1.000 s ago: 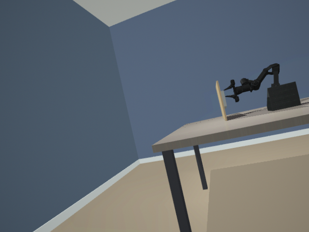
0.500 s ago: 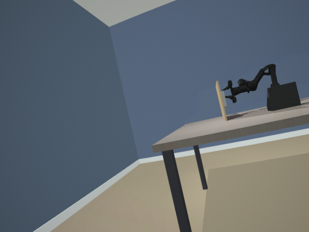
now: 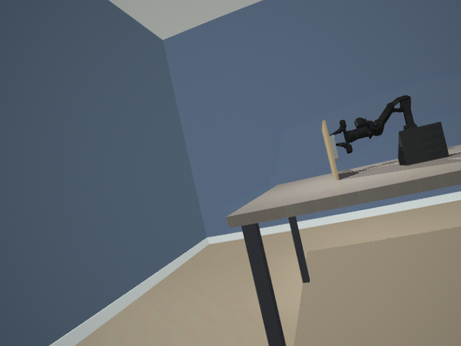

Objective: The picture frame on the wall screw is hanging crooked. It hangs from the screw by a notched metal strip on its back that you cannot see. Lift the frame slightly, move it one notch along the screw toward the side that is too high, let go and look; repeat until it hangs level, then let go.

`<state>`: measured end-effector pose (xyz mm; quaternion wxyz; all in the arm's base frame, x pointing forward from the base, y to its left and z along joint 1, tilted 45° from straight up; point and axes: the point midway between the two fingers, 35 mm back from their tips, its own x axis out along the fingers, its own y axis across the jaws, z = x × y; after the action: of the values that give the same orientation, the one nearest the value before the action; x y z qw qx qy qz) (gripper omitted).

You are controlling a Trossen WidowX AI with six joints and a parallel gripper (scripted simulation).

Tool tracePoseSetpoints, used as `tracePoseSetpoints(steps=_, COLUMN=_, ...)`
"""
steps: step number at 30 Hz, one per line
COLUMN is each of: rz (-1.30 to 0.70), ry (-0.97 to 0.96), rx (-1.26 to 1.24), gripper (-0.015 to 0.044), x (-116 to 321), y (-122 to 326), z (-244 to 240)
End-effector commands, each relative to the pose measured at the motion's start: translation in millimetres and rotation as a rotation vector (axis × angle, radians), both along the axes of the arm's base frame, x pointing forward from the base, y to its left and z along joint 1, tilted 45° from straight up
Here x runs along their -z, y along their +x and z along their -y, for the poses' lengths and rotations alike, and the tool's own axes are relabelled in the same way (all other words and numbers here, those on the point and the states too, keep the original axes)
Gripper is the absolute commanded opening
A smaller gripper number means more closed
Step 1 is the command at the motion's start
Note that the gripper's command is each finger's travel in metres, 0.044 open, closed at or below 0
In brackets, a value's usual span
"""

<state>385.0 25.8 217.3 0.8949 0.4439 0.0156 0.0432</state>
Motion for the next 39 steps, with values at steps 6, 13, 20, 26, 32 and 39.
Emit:
tracePoseSetpoints(steps=6, rz=0.003, ry=-0.005, rx=0.003, gripper=0.0260, x=-0.7, y=0.2, z=0.4)
tracePoseSetpoints(steps=13, rz=0.003, ry=-0.005, rx=0.003, gripper=0.0260, x=-0.7, y=0.2, z=0.4)
tracePoseSetpoints(steps=20, rz=0.003, ry=-0.005, rx=0.003, gripper=0.0233, x=-1.1, y=0.4, z=0.6)
tracePoseSetpoints(steps=26, rz=0.003, ry=-0.005, rx=0.003, gripper=0.0193, x=-1.1, y=0.4, z=0.6)
tracePoseSetpoints(steps=32, rz=0.003, ry=-0.005, rx=0.003, gripper=0.0153, x=-1.1, y=0.4, z=0.6)
tracePoseSetpoints(steps=39, rz=0.003, ry=-0.005, rx=0.003, gripper=0.0107, x=-1.1, y=0.4, z=0.6)
